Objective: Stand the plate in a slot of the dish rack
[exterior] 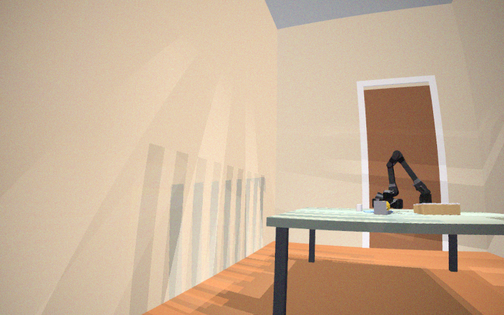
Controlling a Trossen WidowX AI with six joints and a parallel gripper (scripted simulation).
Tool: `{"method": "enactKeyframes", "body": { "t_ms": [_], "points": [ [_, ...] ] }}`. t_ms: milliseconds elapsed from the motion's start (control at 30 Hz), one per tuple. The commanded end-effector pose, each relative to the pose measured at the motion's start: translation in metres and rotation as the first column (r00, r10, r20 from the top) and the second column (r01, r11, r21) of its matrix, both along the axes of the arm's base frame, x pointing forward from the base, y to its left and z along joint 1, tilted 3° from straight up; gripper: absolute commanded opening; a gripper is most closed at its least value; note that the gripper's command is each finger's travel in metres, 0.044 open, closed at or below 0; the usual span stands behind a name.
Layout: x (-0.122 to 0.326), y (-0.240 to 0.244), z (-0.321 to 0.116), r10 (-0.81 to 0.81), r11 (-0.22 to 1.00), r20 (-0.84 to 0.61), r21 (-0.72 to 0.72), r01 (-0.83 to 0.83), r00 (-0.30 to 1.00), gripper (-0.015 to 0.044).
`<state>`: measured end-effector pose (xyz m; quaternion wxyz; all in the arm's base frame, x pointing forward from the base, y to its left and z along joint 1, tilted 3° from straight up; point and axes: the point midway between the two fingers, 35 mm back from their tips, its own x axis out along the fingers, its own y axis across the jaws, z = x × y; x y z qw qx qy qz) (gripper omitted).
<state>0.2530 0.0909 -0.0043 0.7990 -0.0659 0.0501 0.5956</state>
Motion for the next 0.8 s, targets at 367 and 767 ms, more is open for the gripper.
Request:
{"method": "enactKeyframes", "body": {
  "t_ms": [367,767],
  "points": [
    [0.008,0.001,0.050,-0.001,1.000,0.000,0.008,0.001,1.000,0.0400],
    [0.007,0.005,0.119,0.000,1.000,-0.001,0.020,0.000,1.000,0.0400]
  ]
}}
